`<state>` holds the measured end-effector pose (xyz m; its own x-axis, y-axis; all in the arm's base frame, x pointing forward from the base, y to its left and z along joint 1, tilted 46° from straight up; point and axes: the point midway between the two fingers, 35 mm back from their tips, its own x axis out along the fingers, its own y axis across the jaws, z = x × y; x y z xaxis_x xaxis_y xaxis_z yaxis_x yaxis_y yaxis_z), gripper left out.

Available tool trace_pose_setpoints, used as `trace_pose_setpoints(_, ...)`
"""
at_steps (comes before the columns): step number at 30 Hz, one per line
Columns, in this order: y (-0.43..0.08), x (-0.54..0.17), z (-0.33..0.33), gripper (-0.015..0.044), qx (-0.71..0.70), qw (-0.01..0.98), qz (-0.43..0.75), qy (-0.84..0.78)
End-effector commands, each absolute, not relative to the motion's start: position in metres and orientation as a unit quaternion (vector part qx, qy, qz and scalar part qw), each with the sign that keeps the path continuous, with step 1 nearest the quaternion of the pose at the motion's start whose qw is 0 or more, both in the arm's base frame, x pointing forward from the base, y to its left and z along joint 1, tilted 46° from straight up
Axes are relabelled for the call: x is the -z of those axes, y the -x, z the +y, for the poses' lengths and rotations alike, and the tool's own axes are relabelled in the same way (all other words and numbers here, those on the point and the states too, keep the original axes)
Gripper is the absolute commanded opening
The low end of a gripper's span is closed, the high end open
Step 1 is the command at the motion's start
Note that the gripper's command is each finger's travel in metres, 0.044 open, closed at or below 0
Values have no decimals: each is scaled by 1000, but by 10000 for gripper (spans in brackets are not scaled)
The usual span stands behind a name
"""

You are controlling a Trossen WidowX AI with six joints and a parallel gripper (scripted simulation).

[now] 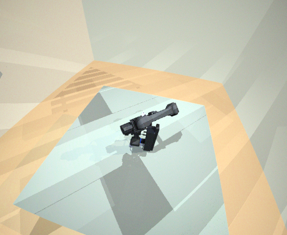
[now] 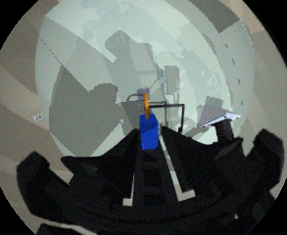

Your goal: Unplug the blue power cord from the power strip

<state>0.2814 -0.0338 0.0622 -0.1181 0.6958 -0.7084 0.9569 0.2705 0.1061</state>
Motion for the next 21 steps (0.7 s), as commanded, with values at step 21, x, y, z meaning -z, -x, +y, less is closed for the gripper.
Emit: trace_pose_setpoints(21,-280,-57,-28,0,193,337,722,-572)
